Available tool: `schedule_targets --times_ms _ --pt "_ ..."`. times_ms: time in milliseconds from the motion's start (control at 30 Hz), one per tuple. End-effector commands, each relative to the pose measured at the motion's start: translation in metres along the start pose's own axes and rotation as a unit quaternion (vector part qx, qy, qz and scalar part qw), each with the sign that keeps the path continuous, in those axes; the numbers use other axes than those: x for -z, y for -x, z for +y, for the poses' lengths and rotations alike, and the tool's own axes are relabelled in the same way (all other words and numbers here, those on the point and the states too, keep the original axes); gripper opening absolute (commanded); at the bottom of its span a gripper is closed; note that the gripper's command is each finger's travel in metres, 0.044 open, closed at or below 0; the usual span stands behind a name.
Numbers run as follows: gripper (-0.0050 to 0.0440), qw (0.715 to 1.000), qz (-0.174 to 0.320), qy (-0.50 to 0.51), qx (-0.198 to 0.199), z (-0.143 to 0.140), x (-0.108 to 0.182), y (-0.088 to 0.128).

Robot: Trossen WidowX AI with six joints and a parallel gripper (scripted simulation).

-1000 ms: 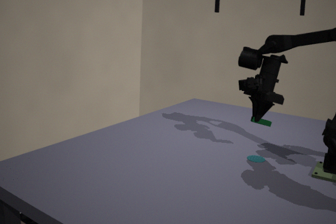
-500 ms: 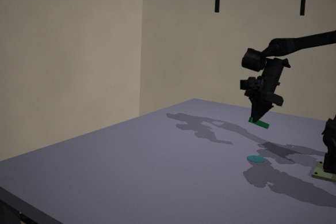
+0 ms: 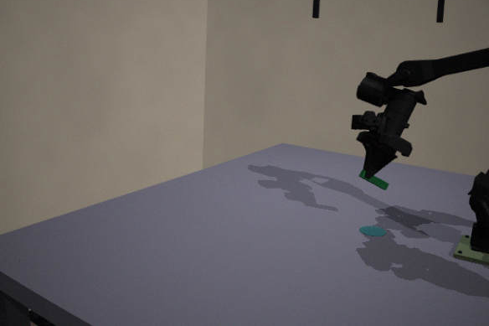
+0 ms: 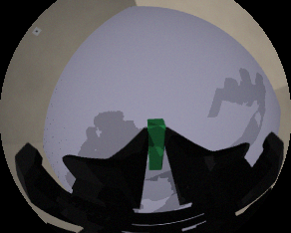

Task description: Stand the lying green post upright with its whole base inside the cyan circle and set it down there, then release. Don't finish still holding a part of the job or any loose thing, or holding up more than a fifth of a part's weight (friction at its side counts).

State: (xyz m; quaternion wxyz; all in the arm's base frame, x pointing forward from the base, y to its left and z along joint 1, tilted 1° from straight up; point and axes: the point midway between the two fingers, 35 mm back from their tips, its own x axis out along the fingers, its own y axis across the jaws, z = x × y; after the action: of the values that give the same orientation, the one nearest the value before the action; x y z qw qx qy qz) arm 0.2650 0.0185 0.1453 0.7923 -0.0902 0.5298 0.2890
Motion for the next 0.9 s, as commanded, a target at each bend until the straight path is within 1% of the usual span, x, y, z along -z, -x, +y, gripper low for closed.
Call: schedule_targets --times_ms 0,67,567,633,867 --pt "0.0022 1.000 -0.021 -0.001 -0.003 -0.0002 0.0006 0.0001" --pt "0.0022 1.000 -0.021 -0.001 -0.003 -0.0002 0.0006 0.0001" --pt "0.0022 0.997 -0.082 -0.007 -0.012 -0.0039 0.0002 -0.0007" --pt "0.0022 0.997 -0.082 -0.007 -0.012 -0.0039 0.0002 -0.0007" --pt "0.0022 0.994 -0.111 -0.009 -0.015 -0.0056 0.0002 -0.0004"
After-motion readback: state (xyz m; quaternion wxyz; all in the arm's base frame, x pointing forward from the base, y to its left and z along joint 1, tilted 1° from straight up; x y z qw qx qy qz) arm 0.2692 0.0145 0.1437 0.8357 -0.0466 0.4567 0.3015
